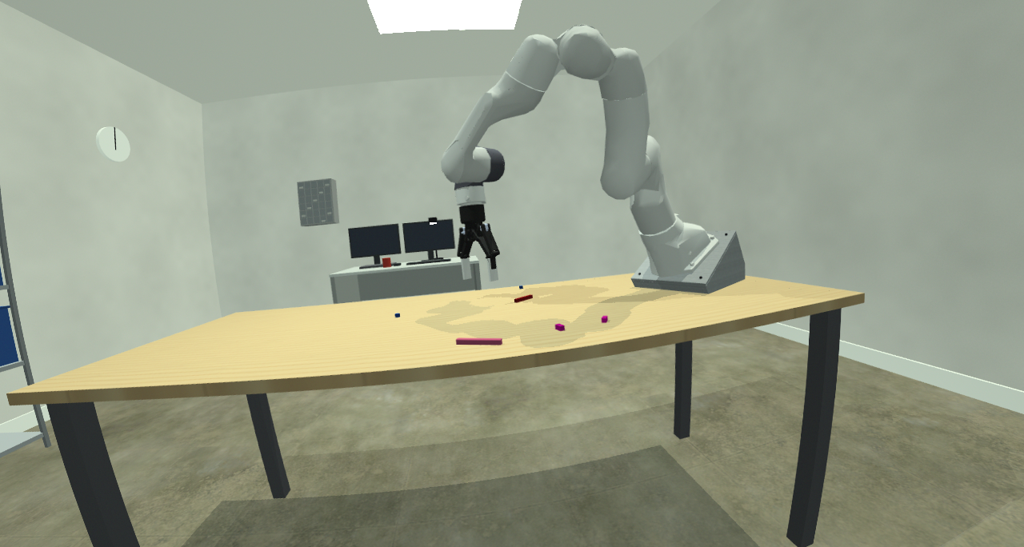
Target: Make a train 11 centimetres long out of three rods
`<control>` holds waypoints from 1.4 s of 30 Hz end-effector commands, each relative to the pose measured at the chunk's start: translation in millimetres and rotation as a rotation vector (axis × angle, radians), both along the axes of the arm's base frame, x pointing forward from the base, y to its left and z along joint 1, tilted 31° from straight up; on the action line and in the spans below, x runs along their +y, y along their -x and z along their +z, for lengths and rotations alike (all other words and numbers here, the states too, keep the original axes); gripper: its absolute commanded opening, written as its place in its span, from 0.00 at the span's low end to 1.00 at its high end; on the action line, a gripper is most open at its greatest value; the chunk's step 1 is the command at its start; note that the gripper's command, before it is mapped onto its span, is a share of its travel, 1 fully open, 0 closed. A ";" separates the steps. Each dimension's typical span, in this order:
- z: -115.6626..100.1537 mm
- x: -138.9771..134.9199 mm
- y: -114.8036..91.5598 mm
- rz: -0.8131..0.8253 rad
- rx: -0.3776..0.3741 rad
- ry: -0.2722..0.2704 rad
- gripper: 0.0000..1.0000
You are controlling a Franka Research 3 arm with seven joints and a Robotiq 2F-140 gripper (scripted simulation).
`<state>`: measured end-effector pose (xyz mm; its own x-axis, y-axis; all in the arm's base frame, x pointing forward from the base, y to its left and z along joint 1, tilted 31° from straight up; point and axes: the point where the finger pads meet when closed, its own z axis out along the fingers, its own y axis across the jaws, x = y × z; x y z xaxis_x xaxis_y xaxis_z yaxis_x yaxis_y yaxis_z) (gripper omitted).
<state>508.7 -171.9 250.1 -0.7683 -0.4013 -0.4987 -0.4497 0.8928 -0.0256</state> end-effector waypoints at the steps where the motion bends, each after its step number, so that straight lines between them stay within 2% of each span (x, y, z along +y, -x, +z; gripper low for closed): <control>1: 2.7 -0.5 -4.2 0.143 -0.041 0.077 1.00; 5: 4.4 0.5 -6.7 0.176 -0.048 0.094 1.00; 6: 6.6 2.0 -10.1 0.219 -0.058 0.117 1.00; 20: 18.3 10.1 -27.9 0.446 -0.112 0.238 1.00; 22: 18.3 10.1 -27.9 0.446 -0.112 0.238 1.00; 23: 20.5 11.7 -31.2 0.489 -0.122 0.261 1.00; 37: 32.3 20.7 -48.7 0.714 -0.176 0.382 1.00; 39: 32.3 20.7 -48.7 0.714 -0.176 0.382 1.00; 42: 36.1 23.8 -54.4 0.787 -0.193 0.422 1.00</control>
